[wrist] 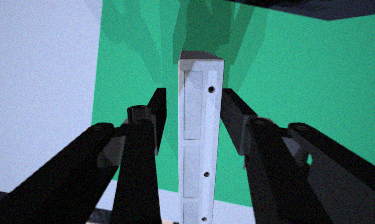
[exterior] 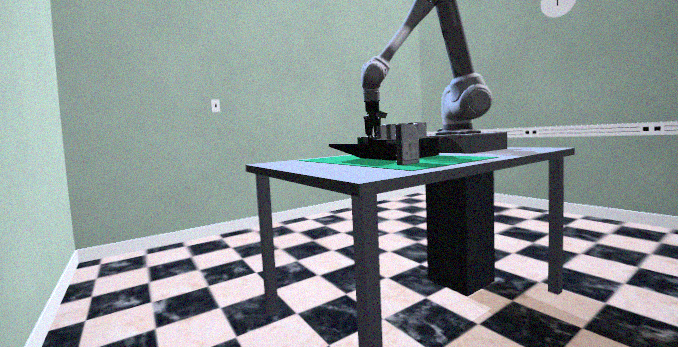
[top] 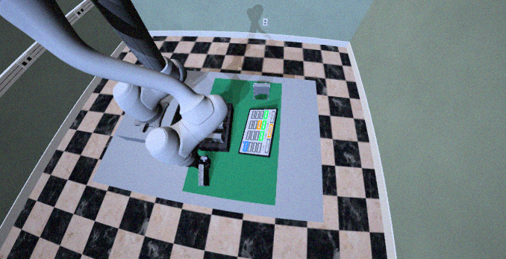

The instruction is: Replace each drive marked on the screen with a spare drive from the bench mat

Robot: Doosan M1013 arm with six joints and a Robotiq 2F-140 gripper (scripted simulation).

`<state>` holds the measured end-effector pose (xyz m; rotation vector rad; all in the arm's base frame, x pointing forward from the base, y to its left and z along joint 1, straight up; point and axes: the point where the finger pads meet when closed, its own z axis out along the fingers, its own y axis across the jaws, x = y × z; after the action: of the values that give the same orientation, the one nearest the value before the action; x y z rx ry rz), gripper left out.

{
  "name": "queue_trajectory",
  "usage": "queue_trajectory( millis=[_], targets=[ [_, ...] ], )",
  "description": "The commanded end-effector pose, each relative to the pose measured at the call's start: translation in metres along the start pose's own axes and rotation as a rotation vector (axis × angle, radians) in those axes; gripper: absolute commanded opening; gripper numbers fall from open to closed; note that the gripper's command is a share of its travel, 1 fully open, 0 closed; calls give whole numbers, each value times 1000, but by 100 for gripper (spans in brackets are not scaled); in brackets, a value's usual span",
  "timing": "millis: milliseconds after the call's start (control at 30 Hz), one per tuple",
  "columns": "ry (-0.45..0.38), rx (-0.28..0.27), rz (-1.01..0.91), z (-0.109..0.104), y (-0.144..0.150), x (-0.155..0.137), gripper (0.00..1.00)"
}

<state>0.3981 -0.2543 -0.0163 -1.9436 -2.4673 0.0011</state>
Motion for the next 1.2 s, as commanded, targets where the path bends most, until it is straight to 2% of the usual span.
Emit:
queue_trajectory(
  millis=[0, 333, 367, 1167],
  targets=[
    [0, -1, 0, 0, 0, 0, 40],
    [0, -1, 0, 0, 0, 0, 40],
    [0, -1, 0, 0, 0, 0, 26],
    [0, -1, 0, -2, 0, 0, 25]
  ],
)
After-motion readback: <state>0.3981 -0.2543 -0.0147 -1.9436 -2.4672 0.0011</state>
